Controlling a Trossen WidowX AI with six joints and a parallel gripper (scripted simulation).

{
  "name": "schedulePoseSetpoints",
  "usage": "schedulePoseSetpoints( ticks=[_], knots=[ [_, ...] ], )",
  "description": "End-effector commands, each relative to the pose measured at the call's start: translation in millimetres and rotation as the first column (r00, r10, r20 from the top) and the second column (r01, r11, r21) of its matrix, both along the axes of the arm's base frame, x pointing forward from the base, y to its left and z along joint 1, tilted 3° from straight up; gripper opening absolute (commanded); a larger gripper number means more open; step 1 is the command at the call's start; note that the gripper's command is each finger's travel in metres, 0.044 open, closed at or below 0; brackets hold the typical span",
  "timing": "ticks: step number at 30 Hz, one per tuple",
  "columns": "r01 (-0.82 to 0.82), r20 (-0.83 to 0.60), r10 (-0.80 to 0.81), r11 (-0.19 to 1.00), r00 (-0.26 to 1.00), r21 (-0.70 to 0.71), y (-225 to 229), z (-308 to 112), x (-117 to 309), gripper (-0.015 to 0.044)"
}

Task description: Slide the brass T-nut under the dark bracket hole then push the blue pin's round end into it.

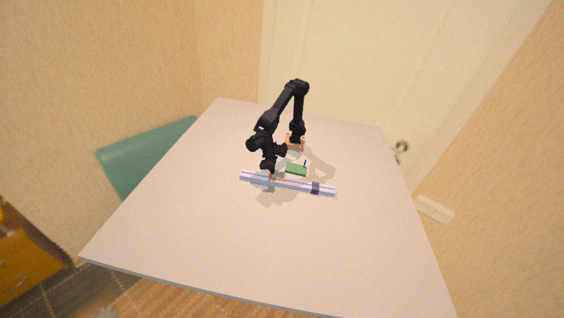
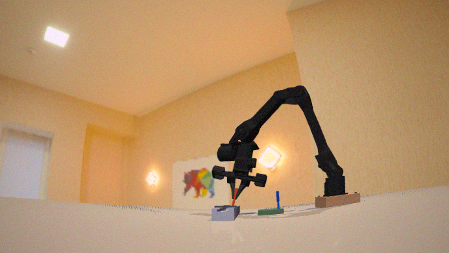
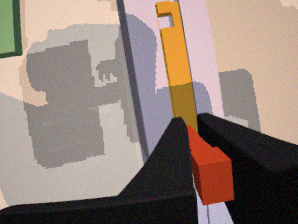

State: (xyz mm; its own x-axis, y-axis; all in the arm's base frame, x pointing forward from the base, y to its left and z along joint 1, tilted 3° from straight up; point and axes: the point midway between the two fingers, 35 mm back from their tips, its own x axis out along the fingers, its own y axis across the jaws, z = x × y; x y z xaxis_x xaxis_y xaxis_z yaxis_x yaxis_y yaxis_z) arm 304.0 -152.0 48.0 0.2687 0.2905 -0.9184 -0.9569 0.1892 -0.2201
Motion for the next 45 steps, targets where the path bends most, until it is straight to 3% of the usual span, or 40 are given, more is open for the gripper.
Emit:
schedulePoseSetpoints(
  ticks=[1, 45],
  knots=[
    [0.002, -0.008, -0.002, 1.000, 1.000, -0.003, -1.3, 1.3, 1.8, -0.0150],
    [0.000, -0.094, 0.001, 1.000, 0.996, 0.014, -2.2, 1.8, 7.1, -0.0150]
  ],
)
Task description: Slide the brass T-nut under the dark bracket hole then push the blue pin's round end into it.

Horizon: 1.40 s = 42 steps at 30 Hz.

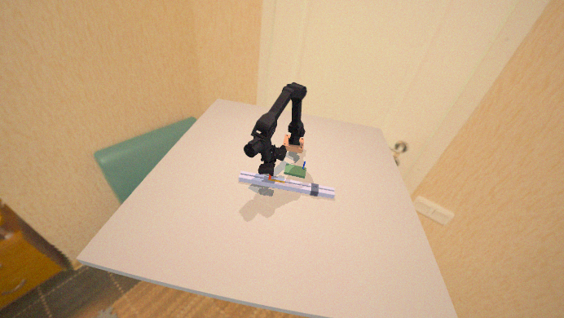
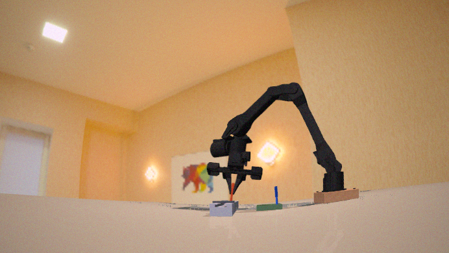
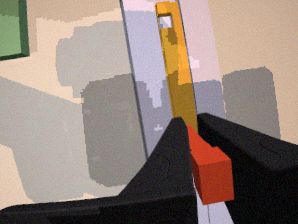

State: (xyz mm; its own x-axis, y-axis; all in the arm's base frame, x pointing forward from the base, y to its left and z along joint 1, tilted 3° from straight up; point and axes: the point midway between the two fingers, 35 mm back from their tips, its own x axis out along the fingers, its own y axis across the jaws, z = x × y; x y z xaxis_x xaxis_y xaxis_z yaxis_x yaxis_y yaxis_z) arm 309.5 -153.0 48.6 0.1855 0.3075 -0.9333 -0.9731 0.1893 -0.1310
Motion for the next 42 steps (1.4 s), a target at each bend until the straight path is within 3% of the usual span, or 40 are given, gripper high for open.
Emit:
schedulePoseSetpoints(
  ticks=[1, 42],
  knots=[
    [0.002, -0.008, -0.002, 1.000, 1.000, -0.003, -1.2, 1.1, 1.7, -0.0150],
    [0.001, -0.078, 0.001, 1.000, 0.997, 0.014, -2.1, 1.2, 6.5, -0.0150]
  ],
)
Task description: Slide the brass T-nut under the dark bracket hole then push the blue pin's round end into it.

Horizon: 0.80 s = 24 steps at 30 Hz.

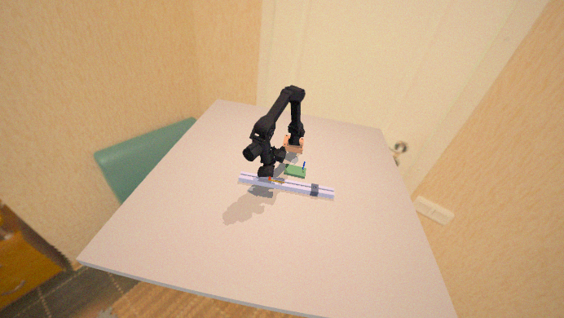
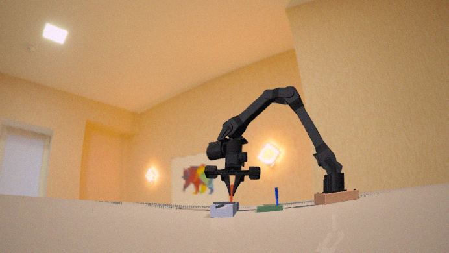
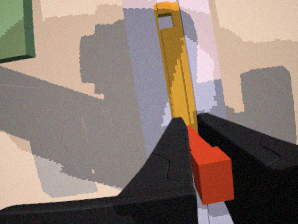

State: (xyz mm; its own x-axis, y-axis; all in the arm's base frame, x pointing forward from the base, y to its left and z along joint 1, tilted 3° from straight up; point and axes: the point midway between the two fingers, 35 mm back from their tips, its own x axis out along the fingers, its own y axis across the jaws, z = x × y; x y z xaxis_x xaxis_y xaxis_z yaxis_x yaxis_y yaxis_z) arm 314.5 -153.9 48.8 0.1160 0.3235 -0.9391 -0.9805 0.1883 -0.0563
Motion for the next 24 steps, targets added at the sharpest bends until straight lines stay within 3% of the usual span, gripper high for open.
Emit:
schedulePoseSetpoints(
  ticks=[1, 24],
  knots=[
    [0.002, -0.006, -0.002, 1.000, 1.000, -0.003, -1.2, 1.1, 1.6, -0.0150],
    [-0.001, -0.019, 0.001, 1.000, 1.000, 0.007, 16.6, 0.4, 5.0, -0.0150]
  ],
)
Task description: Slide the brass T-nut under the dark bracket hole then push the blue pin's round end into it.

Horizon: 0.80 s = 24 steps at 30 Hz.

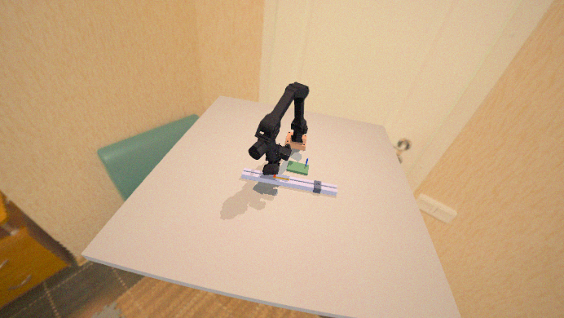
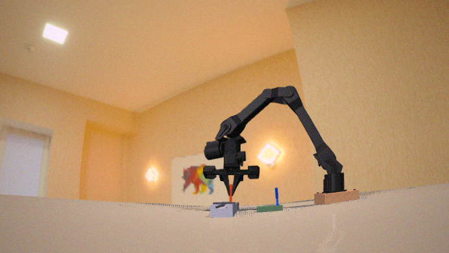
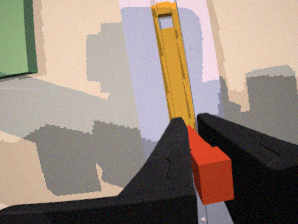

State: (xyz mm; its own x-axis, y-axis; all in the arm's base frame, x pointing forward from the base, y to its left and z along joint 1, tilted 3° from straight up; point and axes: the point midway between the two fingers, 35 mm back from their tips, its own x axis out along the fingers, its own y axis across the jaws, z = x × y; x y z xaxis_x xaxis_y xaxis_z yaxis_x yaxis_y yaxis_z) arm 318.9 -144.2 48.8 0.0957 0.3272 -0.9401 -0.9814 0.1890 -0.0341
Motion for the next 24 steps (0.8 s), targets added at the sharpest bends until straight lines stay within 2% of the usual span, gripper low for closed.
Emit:
schedulePoseSetpoints(
  ticks=[1, 24],
  knots=[
    [-0.001, 0.003, 0.001, 1.000, 1.000, 0.003, 7.8, 0.5, 0.8, -0.0150],
    [-0.001, 0.003, 0.001, 1.000, 1.000, 0.006, 41.3, 1.6, 7.3, -0.0150]
  ],
)
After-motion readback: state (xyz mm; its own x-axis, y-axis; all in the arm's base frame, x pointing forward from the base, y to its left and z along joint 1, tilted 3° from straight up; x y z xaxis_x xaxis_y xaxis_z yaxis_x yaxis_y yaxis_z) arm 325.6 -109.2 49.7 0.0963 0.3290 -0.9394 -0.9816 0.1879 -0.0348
